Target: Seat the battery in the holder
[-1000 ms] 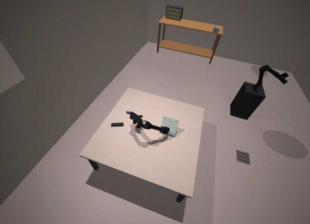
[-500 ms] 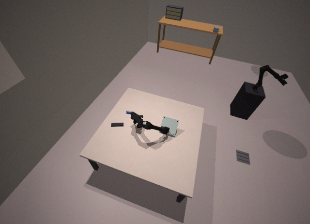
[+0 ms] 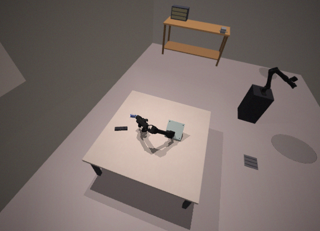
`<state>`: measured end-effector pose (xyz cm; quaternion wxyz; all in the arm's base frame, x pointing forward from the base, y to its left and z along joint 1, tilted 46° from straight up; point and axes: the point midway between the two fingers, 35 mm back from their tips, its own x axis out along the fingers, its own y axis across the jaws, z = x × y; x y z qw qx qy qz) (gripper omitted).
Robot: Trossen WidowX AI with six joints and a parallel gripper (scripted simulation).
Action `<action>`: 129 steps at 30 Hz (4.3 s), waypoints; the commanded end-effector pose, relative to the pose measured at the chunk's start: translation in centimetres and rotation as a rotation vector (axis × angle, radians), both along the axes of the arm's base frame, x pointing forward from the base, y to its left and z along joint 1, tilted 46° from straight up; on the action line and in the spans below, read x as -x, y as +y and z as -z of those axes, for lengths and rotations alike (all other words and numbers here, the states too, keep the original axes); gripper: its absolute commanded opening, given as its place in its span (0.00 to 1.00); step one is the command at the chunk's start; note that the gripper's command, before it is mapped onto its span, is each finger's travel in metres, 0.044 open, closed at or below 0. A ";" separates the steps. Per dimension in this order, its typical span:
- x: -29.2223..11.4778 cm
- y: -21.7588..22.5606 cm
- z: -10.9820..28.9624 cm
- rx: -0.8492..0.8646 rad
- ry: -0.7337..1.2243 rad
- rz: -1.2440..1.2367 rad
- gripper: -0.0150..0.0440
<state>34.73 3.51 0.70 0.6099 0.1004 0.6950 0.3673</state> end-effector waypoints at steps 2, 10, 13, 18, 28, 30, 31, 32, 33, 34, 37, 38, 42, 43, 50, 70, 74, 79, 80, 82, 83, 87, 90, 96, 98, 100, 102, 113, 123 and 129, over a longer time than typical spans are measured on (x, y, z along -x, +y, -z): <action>-0.3 0.2 -0.1 -0.014 -0.028 0.021 0.38; -0.2 0.3 0.0 -0.022 -0.051 0.044 0.38; -0.1 0.3 0.0 -0.025 -0.060 0.052 0.38; 0.0 0.3 0.0 -0.030 -0.075 0.066 0.38; 0.2 0.4 0.1 -0.039 -0.105 0.093 0.38; 0.3 0.4 0.1 -0.041 -0.111 0.098 0.38; 0.3 0.4 0.1 -0.041 -0.114 0.101 0.38; 0.3 0.4 0.1 -0.042 -0.117 0.104 0.38; 0.3 0.4 0.1 -0.043 -0.120 0.107 0.38; 0.4 0.4 0.1 -0.044 -0.124 0.109 0.38; 0.4 0.4 0.1 -0.047 -0.133 0.118 0.38; 0.4 0.4 0.1 -0.048 -0.136 0.120 0.38; 0.5 0.4 0.1 -0.051 -0.149 0.131 0.38; 0.5 0.5 0.1 -0.052 -0.152 0.134 0.38; 0.7 0.5 0.2 -0.057 -0.174 0.153 0.38; 1.6 0.3 0.4 -0.060 -0.192 0.167 0.38; 1.9 0.3 0.4 -0.060 -0.195 0.170 0.38; 2.1 0.2 0.5 -0.061 -0.199 0.173 0.38; 2.1 0.2 0.5 -0.061 -0.199 0.173 0.38; 2.1 0.2 0.5 -0.061 -0.199 0.173 0.38; 2.1 0.2 0.5 -0.060 -0.199 0.173 0.38; 2.1 0.2 0.4 -0.058 -0.200 0.175 0.38; 2.1 0.2 0.4 -0.058 -0.200 0.175 0.38; 2.1 0.2 0.4 -0.057 -0.202 0.177 0.38; 2.1 0.2 0.4 -0.057 -0.202 0.177 0.38; 2.1 0.2 0.4 -0.057 -0.202 0.177 0.38; 2.1 0.2 0.4 -0.057 -0.202 0.177 0.47; 2.1 -0.7 -0.5 -0.057 -0.205 0.174 0.55; 1.8 -4.2 -3.6 -0.053 -0.201 0.181 0.87; 1.8 -6.2 -5.7 -0.053 -0.205 0.173 1.00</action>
